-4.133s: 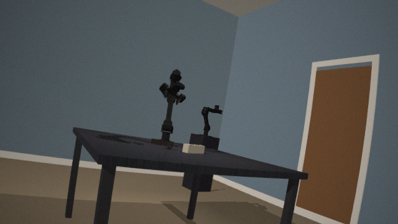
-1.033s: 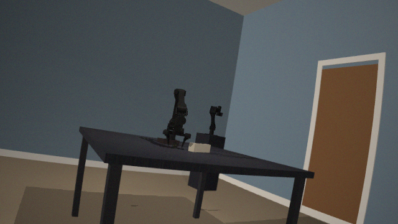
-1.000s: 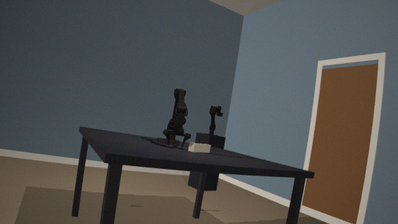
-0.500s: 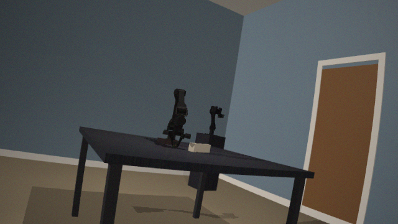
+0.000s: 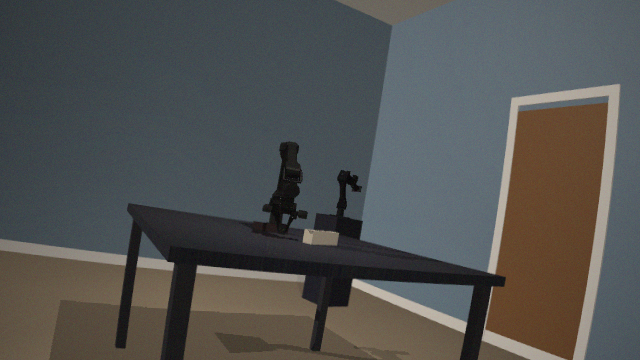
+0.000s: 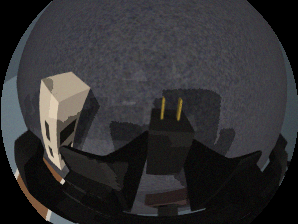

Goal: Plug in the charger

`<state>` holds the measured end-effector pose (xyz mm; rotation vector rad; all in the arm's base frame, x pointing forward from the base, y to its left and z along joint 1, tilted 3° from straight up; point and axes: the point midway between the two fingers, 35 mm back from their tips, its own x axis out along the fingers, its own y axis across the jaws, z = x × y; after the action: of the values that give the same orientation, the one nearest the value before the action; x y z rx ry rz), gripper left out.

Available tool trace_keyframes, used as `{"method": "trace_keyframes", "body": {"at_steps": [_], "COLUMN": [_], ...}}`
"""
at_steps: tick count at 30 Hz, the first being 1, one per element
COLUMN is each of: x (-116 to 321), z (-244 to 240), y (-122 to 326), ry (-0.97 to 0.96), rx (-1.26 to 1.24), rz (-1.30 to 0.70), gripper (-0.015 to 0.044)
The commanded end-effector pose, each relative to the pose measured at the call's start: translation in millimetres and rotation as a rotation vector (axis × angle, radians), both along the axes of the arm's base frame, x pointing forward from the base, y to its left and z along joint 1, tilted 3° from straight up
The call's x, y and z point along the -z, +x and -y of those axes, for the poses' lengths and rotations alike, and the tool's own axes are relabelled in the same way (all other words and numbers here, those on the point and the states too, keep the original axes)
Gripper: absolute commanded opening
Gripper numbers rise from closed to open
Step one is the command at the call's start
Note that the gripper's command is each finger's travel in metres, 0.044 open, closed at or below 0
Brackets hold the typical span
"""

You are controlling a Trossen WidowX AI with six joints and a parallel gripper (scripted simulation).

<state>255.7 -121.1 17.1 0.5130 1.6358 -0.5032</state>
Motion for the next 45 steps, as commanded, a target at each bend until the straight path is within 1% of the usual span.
{"method": "trace_keyframes", "body": {"at_steps": [1,5,12,45], "x": [-27.1,-37.9,-37.3,-17.2], "z": [0.2,-1.7,-6.0,-75.9], "y": [2.4,-0.9,-2.1,-10.4], "ry": [-0.010,-0.009,-0.007,0.015], "rx": [0.002,0.002,-0.018,-0.419], "rz": [0.024,0.022,0.022,0.027], "gripper": [0.0000,0.0000,0.0000,0.0000]}}
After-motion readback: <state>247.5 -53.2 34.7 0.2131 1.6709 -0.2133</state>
